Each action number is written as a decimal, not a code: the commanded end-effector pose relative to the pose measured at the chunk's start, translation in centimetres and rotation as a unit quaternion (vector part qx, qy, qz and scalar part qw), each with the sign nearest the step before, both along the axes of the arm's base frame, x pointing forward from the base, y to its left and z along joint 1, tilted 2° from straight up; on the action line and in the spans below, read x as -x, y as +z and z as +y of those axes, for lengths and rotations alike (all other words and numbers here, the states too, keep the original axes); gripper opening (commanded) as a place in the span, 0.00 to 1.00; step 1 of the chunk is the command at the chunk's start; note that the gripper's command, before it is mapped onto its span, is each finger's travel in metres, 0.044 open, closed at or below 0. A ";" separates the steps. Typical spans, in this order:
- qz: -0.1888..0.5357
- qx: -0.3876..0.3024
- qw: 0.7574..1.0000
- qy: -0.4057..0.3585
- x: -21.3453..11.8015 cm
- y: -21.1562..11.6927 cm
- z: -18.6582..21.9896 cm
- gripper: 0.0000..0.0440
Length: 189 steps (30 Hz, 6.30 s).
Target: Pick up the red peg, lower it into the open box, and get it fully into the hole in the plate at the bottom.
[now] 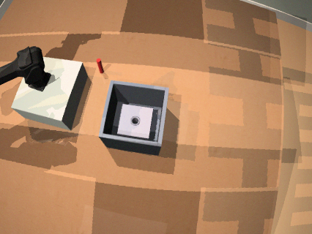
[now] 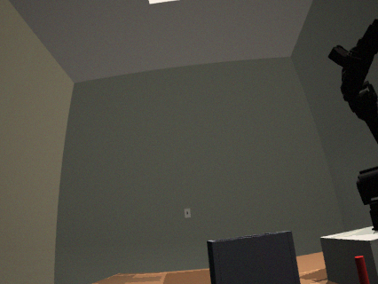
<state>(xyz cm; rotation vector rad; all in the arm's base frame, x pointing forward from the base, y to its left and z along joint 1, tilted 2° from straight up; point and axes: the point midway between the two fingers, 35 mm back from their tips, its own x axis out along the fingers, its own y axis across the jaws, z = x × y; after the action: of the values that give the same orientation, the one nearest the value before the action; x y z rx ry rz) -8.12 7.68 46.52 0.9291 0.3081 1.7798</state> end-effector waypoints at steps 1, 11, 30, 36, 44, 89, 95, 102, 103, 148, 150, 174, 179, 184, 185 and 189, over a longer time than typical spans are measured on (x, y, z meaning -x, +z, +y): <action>0.012 0.004 1.000 -0.009 -0.5 0.0 0.3 0.95; 0.165 0.056 0.982 -0.070 -6.1 -1.5 3.3 1.00; 0.449 0.143 0.868 -0.157 -15.9 -7.9 7.0 1.00; 0.530 0.167 0.812 -0.179 -18.2 -10.7 7.7 1.00; 0.630 0.193 0.723 -0.208 -20.7 -14.7 8.1 1.00; 0.819 0.351 0.240 -0.385 -23.4 -33.7 7.7 1.00; 0.800 0.386 0.212 -0.408 -23.1 -35.7 7.4 1.00; 0.773 0.424 0.188 -0.433 -22.9 -37.9 6.9 1.00; 0.769 0.429 0.186 -0.436 -22.9 -38.2 6.8 1.00; 0.687 0.498 0.183 -0.497 -24.1 -50.4 6.6 0.19; 0.685 0.499 0.190 -0.495 -24.3 -50.7 6.8 0.08; 0.708 0.438 0.263 -0.487 -28.4 -46.3 10.3 0.00; 0.709 0.424 0.287 -0.486 -29.7 -44.5 10.9 0.00; 0.706 0.410 0.311 -0.488 -31.2 -42.5 11.3 0.00; 0.705 0.407 0.315 -0.488 -31.5 -42.1 11.3 0.00; 0.699 0.397 0.332 -0.493 -32.8 -40.5 11.1 0.00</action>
<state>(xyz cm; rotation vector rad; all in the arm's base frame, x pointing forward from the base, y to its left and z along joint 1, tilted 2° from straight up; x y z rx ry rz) 23.96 18.98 5.16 1.1591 1.2112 -0.7950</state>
